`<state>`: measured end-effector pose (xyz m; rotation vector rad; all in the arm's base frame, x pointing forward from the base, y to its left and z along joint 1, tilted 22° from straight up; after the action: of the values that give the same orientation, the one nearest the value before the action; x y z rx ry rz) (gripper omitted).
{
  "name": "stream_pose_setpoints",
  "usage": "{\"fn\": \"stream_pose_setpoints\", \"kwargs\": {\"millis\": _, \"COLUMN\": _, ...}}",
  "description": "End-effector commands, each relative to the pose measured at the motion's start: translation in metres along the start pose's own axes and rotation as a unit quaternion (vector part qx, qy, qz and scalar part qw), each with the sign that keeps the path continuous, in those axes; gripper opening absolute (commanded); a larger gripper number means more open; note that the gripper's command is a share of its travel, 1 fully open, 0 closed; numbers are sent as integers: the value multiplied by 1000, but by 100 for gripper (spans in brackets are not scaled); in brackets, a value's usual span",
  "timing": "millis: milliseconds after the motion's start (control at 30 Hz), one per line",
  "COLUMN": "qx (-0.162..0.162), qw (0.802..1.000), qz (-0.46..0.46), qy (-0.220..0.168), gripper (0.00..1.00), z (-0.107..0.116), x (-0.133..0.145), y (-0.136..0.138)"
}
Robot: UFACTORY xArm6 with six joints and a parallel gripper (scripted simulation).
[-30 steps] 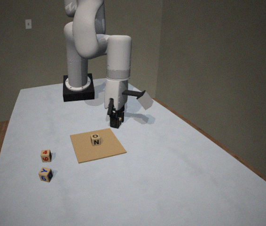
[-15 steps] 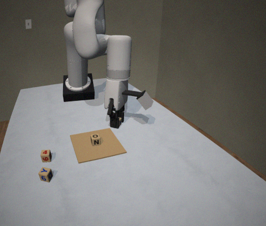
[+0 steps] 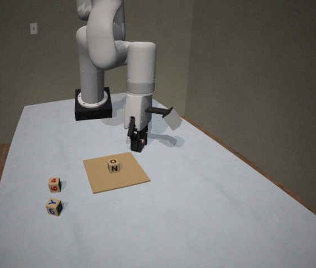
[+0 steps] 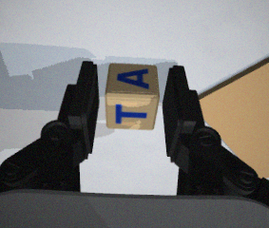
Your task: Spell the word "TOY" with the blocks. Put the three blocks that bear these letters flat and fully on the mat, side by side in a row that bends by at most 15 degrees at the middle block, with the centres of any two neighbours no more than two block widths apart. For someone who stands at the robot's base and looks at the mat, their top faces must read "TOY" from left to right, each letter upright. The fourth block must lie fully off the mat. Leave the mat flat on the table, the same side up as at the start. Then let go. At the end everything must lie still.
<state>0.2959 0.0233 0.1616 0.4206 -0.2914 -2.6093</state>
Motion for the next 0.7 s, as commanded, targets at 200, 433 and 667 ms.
{"fn": "stream_pose_setpoints", "kwargs": {"millis": 200, "qx": 0, "qw": 1000, "qz": 0, "qy": 1, "gripper": 42, "z": 0, "x": -1, "y": 0}}
{"fn": "stream_pose_setpoints", "kwargs": {"millis": 433, "qx": 0, "qw": 1000, "qz": 0, "qy": 1, "gripper": 42, "z": 0, "x": -1, "y": 0}}
{"fn": "stream_pose_setpoints", "kwargs": {"millis": 667, "qx": 0, "qw": 1000, "qz": 0, "qy": 1, "gripper": 21, "z": 0, "x": -1, "y": 0}}
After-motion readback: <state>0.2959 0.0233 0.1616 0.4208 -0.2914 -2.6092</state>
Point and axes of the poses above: the point where the finger pads meet when closed, its own z axis back along the fingers, its own y axis across the jaws, x = y × z, the point moved 10 cm from there along z, back along the fingers, and after that the axes turned 6 degrees about -z, right-handed, at the moved point
